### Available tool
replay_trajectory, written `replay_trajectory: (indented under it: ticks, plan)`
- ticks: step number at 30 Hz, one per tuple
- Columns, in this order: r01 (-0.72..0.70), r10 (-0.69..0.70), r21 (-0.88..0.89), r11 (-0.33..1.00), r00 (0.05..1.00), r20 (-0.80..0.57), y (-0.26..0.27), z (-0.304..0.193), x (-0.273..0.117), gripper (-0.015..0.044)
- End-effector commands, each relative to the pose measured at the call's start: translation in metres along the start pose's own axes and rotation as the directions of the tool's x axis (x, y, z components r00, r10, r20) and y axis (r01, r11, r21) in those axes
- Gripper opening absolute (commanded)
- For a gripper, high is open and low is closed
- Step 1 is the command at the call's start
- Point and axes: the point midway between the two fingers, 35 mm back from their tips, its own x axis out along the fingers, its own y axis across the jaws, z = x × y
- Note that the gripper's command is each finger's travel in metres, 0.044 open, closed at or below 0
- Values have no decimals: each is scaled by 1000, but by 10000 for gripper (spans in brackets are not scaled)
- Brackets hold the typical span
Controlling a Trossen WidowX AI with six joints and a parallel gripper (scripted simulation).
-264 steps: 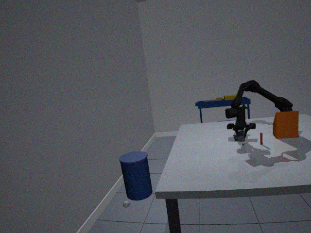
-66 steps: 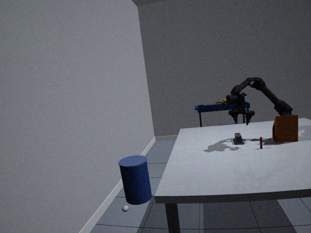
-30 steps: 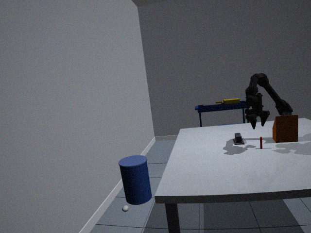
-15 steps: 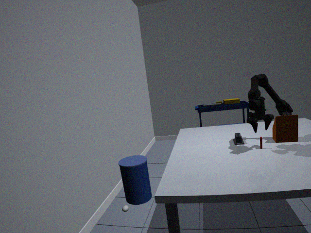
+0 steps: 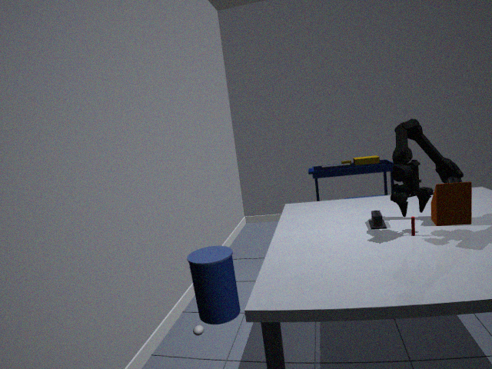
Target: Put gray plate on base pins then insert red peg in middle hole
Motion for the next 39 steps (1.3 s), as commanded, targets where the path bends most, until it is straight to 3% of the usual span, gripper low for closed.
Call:
replay_trajectory:
  ticks: [1, 29, 39]
  plan:
    - [3, -3, -4, 1000, 1000, 5, -1, 1, 8, 440]
    - [5, -5, -4, 1000, 1000, 8, -3, 2, 51, 440]
    - [5, -5, -4, 1000, 1000, 8, -3, 2, 51, 177]
